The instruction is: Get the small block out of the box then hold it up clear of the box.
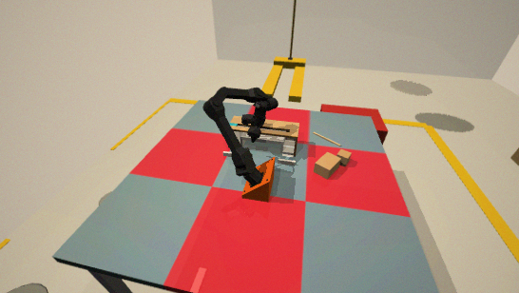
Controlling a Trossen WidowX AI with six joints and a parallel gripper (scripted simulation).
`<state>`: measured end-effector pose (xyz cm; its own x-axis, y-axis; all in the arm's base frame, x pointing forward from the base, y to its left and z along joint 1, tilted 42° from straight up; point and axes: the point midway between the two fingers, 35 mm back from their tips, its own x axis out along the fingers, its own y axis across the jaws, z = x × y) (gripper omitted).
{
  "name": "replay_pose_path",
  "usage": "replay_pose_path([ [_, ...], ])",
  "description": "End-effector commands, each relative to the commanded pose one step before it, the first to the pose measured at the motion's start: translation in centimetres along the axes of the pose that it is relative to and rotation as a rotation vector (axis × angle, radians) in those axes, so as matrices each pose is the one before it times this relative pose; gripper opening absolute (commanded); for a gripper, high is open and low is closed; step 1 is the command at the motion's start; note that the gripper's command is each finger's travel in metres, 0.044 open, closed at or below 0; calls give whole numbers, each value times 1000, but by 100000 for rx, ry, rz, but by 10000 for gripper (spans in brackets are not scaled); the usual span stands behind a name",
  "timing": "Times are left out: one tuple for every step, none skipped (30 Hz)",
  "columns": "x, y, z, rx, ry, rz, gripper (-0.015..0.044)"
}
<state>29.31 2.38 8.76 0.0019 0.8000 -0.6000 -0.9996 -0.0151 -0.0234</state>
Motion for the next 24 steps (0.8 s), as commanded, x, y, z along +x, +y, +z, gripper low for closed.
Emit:
replay_pose_path([
  [356,128,781,368,-575,458,400],
  [44,-2,218,0,-9,0,400],
  [44,-2,218,0,-9,0,400],
  [44,-2,218,0,-9,0,400],
  [44,-2,218,0,-9,0,400],
  [44,-2,217,0,-9,0,400],
  [44,-2,216,0,-9,0,400],
  [44,-2,216,0,-9,0,400],
  [44,-2,216,0,-9,0,400],
  [44,-2,217,0,-9,0,400],
  [43,-2,216,0,-9,0,400],
  [43,-2,216,0,-9,0,400],
  [43,-2,216,0,-9,0,400],
  [43,-2,215,0,-9,0,400],
  [43,-2,213,-1,-9,0,400],
  [42,-2,211,-1,-9,-1,400],
  [42,-2,210,-1,-9,-1,400],
  [42,-2,209,-1,-9,-1,400],
  [42,-2,209,-1,-9,-1,400],
  [42,-2,208,-1,-9,-1,400],
  [42,-2,209,-1,-9,-1,400],
  [42,-2,209,-1,-9,-1,400],
  [42,-1,208,-1,-9,-1,400],
  [41,-1,207,-1,-9,-1,400],
])
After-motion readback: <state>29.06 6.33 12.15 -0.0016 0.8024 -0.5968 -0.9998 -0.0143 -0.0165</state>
